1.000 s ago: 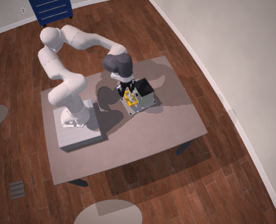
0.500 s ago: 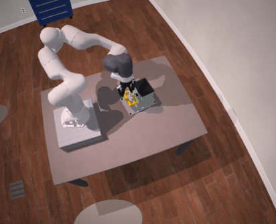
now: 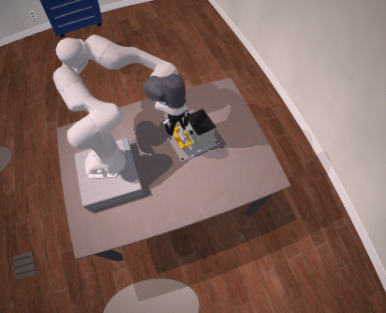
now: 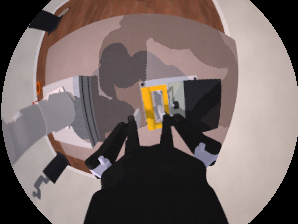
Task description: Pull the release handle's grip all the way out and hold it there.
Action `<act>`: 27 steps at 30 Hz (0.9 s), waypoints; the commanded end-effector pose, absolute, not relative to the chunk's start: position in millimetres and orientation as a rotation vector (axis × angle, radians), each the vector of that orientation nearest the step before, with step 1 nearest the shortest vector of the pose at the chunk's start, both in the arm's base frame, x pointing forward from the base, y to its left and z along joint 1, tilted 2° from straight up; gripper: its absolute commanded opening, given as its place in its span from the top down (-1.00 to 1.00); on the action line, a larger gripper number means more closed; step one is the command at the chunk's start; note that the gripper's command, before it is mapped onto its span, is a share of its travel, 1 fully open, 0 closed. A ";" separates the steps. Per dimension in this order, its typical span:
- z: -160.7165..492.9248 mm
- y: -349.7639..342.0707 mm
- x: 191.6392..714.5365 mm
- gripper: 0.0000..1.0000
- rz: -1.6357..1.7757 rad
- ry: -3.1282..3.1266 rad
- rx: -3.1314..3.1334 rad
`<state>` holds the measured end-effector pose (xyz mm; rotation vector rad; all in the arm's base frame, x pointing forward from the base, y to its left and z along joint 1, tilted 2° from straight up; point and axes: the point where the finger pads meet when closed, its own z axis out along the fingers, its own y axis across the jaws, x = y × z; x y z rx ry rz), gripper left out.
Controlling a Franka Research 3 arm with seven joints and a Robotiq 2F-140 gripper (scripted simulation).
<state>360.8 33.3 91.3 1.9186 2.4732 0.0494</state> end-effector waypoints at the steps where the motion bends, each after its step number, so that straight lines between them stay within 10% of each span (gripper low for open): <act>1: 90.5 32.6 360.7 0.37 0.049 2.474 1.917; 27: 84.1 32.7 360.9 0.37 0.049 2.474 1.917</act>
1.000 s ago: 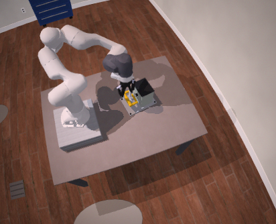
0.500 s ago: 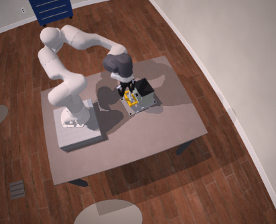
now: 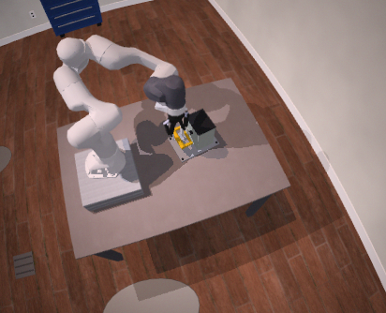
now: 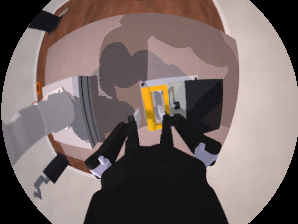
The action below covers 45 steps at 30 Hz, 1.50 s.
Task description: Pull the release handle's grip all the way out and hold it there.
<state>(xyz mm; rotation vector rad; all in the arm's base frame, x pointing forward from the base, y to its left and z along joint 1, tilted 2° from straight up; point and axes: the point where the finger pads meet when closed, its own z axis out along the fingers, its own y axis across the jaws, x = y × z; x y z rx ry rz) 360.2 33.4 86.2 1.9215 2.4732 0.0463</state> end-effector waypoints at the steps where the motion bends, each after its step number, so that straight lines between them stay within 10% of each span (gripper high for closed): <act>1: 84.1 32.7 360.9 0.37 0.049 2.474 1.917; 45: 36.0 33.6 362.3 0.37 0.049 2.474 1.917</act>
